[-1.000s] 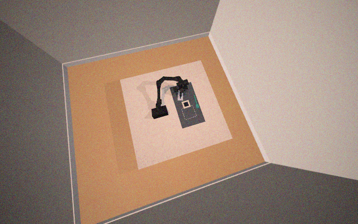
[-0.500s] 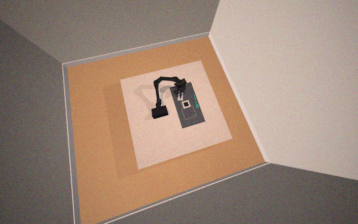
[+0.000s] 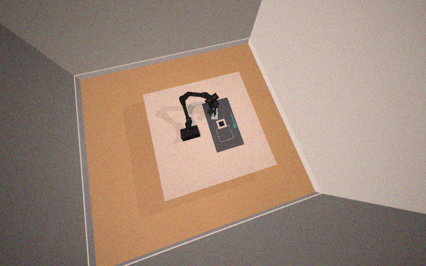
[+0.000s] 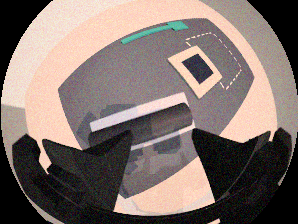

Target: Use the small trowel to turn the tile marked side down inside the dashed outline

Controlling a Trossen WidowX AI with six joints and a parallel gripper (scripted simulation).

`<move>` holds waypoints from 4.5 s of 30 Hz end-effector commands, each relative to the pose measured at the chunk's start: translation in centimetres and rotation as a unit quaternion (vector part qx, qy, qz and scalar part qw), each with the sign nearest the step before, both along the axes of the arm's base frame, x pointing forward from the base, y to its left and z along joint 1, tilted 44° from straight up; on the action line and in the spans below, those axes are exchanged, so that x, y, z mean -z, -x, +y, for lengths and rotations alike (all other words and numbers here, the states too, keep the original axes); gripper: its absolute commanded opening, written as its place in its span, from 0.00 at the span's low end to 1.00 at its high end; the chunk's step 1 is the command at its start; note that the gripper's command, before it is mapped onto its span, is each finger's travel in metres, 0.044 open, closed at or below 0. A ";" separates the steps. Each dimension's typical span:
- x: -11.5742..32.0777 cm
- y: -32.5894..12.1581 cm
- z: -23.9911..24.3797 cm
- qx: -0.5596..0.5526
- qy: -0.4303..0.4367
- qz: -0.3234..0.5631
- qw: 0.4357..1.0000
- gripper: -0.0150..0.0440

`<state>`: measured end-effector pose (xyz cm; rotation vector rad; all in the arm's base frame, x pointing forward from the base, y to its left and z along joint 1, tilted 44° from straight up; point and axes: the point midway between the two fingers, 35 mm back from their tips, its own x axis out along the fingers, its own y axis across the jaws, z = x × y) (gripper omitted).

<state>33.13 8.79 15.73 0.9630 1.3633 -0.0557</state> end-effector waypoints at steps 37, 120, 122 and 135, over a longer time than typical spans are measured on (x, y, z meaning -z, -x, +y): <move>1.0 1.7 1.2 -0.396 0.301 -0.381 0.779 0.76; 4.5 -1.9 3.4 -0.493 0.423 -0.467 0.600 0.31; 4.5 -1.9 3.4 -0.493 0.423 -0.467 0.600 0.29; 1.3 -2.0 0.1 -0.495 0.423 -0.466 0.599 0.25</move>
